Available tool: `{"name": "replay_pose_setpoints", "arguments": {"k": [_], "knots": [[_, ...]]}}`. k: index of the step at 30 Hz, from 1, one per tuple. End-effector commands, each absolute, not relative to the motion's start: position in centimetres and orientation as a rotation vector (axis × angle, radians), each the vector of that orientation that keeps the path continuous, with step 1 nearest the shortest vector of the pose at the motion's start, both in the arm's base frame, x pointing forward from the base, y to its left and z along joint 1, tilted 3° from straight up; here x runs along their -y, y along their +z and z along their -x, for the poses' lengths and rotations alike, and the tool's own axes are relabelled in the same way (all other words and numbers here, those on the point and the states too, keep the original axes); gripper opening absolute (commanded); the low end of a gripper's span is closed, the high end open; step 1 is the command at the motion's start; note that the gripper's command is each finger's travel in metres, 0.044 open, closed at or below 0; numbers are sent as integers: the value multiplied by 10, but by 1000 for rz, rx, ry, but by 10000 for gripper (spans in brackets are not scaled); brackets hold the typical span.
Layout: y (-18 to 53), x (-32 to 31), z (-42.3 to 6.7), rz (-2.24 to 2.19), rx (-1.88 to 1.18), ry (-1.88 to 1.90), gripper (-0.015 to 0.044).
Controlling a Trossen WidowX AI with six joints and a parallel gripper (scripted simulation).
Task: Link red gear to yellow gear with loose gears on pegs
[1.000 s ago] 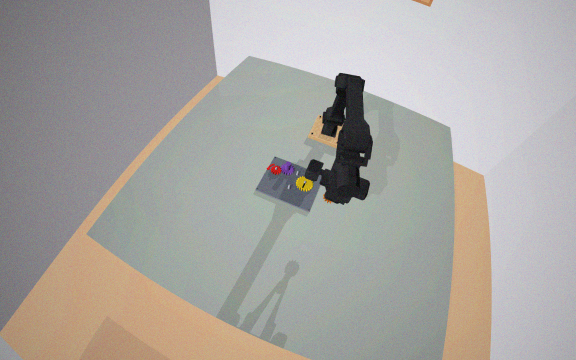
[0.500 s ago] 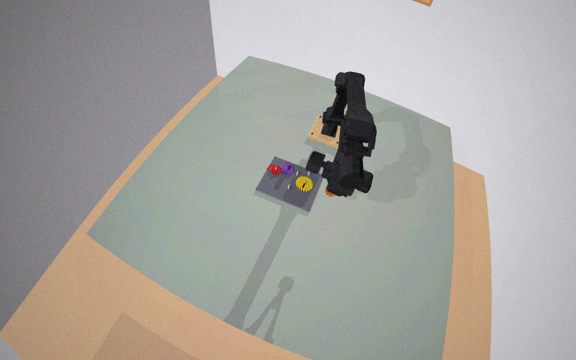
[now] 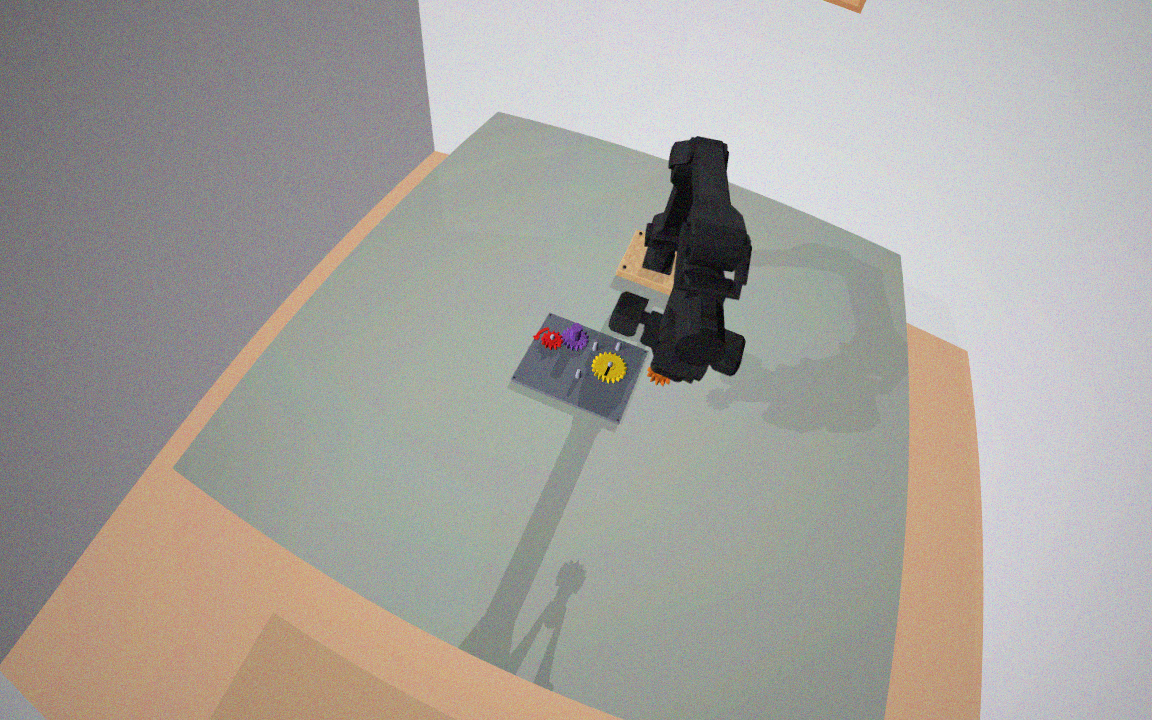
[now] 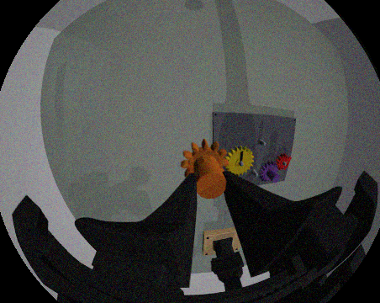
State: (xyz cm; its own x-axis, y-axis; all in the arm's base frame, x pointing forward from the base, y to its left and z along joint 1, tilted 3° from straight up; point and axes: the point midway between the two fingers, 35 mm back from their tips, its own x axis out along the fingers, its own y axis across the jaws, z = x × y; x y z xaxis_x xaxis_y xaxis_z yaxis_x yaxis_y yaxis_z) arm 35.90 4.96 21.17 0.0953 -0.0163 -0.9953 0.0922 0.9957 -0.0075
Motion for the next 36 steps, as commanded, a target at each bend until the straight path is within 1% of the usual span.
{"name": "replay_pose_setpoints", "arguments": {"k": [1, 36], "knots": [[209, -43, -357, -59, -1476, -80, 0], [182, 2, -334, -62, -1484, -87, 0]]}}
